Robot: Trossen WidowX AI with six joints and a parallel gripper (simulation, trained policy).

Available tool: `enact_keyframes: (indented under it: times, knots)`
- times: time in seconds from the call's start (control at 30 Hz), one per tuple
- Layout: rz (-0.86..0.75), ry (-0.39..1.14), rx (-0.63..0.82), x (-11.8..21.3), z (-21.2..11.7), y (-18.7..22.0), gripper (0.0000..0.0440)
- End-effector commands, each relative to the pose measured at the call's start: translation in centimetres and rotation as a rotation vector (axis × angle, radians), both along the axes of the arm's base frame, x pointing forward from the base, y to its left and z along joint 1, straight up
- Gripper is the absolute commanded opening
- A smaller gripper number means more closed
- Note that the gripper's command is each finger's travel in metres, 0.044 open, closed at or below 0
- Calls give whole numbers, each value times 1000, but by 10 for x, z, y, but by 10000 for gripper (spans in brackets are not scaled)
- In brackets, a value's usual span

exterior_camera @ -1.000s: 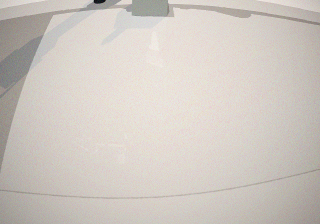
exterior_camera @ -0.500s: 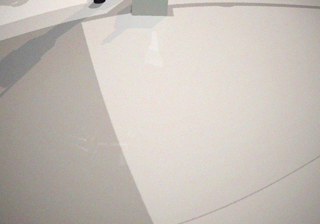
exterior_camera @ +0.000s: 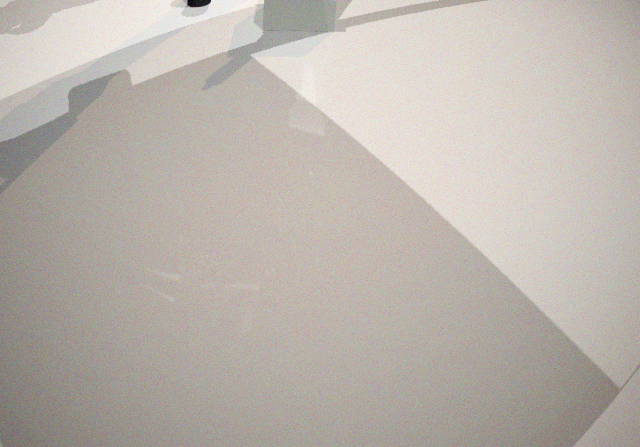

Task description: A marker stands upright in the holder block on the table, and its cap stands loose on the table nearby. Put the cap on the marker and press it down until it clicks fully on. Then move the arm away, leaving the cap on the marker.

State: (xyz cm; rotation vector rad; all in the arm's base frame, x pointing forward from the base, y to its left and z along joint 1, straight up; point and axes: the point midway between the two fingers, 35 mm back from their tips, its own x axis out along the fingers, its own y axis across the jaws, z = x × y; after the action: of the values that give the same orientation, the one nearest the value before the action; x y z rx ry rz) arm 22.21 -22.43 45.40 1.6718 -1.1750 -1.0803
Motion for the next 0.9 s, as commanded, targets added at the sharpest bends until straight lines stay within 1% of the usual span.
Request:
enact_keyframes:
  times: [0.0,0.87]
  knots:
    - [18,9,26,6,-9,1,309]
    - [127,54,246,36,-72,21,311]
